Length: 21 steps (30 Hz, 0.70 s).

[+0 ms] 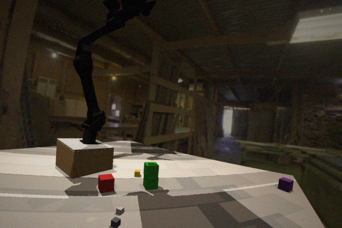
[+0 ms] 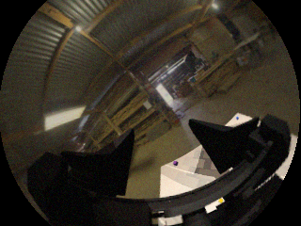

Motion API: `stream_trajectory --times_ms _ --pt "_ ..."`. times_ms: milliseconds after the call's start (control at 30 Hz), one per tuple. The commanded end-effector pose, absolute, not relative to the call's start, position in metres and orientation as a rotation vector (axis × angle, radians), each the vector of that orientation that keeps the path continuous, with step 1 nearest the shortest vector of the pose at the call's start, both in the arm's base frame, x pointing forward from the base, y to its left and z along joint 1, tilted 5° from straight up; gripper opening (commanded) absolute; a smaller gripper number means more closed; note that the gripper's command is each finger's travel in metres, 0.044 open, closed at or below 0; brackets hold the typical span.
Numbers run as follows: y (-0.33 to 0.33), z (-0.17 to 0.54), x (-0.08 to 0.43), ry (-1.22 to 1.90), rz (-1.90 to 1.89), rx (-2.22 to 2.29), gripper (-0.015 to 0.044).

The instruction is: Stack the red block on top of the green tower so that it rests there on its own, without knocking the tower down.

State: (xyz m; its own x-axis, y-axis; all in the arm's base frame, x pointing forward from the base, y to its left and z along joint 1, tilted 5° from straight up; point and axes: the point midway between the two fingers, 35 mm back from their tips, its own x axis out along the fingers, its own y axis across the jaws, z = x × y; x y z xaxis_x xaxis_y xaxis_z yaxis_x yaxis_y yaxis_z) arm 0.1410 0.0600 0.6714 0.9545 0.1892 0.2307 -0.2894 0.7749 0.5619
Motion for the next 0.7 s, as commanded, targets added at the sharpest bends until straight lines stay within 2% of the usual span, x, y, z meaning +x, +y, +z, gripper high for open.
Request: stream_trajectory --times_ms 0,33,333,667 --pt "0.060 0.671 0.141 -0.167 0.261 0.635 0.0426" --pt "0.062 0.672 0.141 -0.175 0.263 0.639 0.0440" --pt "0.117 0.656 0.153 -0.280 0.236 0.434 0.0440" --pt "0.172 0.609 0.200 -0.274 0.189 0.151 0.0440"
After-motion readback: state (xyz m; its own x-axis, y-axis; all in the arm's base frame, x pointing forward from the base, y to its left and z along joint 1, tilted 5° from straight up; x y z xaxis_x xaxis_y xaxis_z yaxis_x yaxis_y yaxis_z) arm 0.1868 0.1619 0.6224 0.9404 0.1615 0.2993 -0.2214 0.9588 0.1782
